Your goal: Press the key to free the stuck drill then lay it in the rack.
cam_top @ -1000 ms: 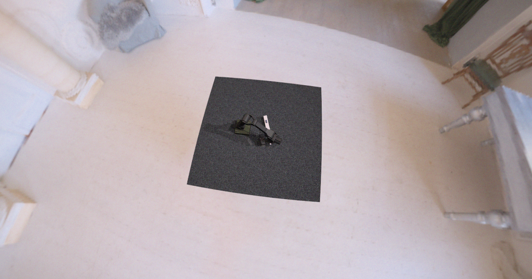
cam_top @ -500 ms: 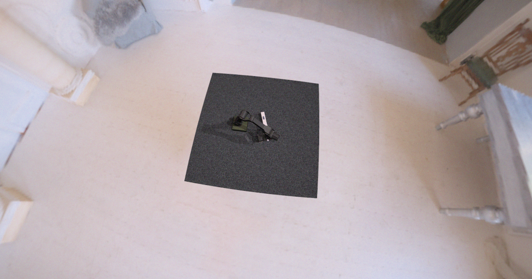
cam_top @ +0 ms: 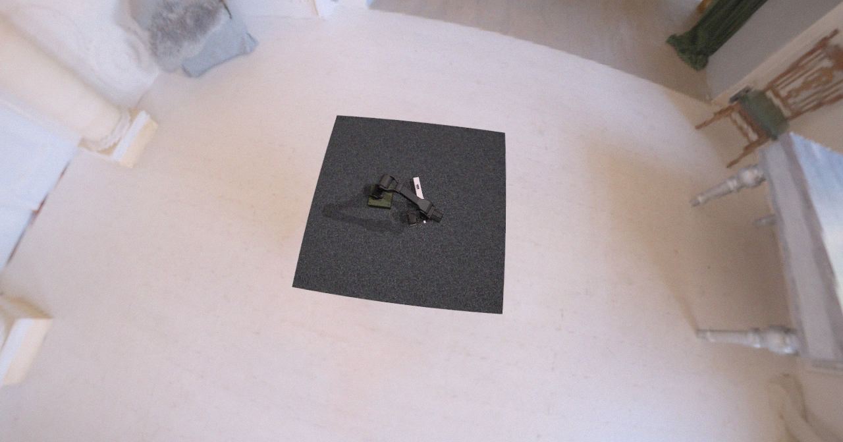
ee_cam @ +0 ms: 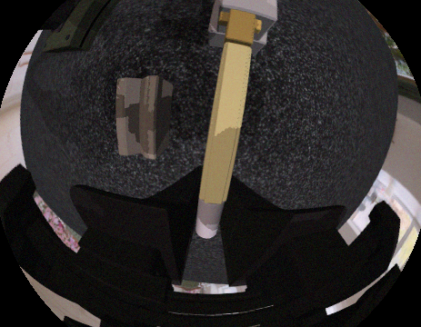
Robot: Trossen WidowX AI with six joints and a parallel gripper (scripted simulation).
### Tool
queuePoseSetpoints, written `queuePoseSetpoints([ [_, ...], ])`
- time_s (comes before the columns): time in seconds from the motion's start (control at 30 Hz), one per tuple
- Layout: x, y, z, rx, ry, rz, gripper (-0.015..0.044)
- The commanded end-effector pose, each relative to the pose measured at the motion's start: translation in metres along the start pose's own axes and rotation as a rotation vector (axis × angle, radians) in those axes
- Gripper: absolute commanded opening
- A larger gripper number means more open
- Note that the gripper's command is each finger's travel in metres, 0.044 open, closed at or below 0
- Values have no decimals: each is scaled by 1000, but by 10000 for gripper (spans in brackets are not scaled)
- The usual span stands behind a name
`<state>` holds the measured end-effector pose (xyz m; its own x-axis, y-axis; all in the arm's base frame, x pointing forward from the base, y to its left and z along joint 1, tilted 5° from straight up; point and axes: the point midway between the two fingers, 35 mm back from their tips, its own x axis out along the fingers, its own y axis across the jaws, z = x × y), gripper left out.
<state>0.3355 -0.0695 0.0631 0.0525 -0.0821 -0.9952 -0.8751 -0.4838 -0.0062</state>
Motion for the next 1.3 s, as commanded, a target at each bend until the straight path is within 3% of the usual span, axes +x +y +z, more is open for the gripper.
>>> queuePoseSetpoints([
  [0.0,-3,-2,-1,4,1,-6,0],
  [0.83,-7,-3,-1,4,1,-6,0],
  [1.27,-3,22,-7,4,2,-4,0],
])
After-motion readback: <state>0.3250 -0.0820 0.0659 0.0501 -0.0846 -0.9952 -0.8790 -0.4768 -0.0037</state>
